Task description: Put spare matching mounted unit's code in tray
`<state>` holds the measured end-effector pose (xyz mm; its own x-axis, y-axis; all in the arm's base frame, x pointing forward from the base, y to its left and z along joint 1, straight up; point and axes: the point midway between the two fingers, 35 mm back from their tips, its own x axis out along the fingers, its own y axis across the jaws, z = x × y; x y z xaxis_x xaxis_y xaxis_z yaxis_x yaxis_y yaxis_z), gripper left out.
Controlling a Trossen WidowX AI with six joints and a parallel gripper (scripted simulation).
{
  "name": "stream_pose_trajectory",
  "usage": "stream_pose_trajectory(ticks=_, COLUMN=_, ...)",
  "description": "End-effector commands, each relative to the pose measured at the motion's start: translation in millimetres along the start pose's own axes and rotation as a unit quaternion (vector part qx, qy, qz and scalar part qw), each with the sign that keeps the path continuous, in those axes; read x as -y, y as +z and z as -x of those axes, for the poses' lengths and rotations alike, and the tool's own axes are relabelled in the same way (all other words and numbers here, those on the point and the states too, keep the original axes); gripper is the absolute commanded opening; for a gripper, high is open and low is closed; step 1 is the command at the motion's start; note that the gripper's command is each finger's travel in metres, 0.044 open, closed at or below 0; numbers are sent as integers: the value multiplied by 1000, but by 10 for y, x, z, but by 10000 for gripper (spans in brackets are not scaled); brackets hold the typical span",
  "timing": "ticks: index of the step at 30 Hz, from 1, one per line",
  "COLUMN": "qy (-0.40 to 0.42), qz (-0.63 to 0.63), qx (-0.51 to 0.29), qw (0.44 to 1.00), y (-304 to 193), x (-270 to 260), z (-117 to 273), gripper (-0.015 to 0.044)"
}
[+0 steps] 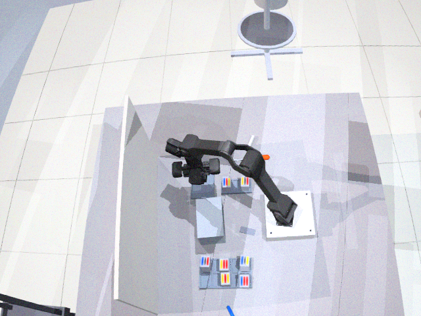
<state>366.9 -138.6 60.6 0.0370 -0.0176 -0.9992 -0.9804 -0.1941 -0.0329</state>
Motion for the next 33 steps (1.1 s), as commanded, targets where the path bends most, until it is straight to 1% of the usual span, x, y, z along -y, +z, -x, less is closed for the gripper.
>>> stream_pose_trajectory(ticks=1, qy=2, qz=2, qx=1, qw=1000, y=3, x=-13, z=-60, gripper=0)
stream_pose_trajectory(ticks=33, qy=3, qz=2, qx=1, qw=1000, y=26, x=-50, z=-321, gripper=0)
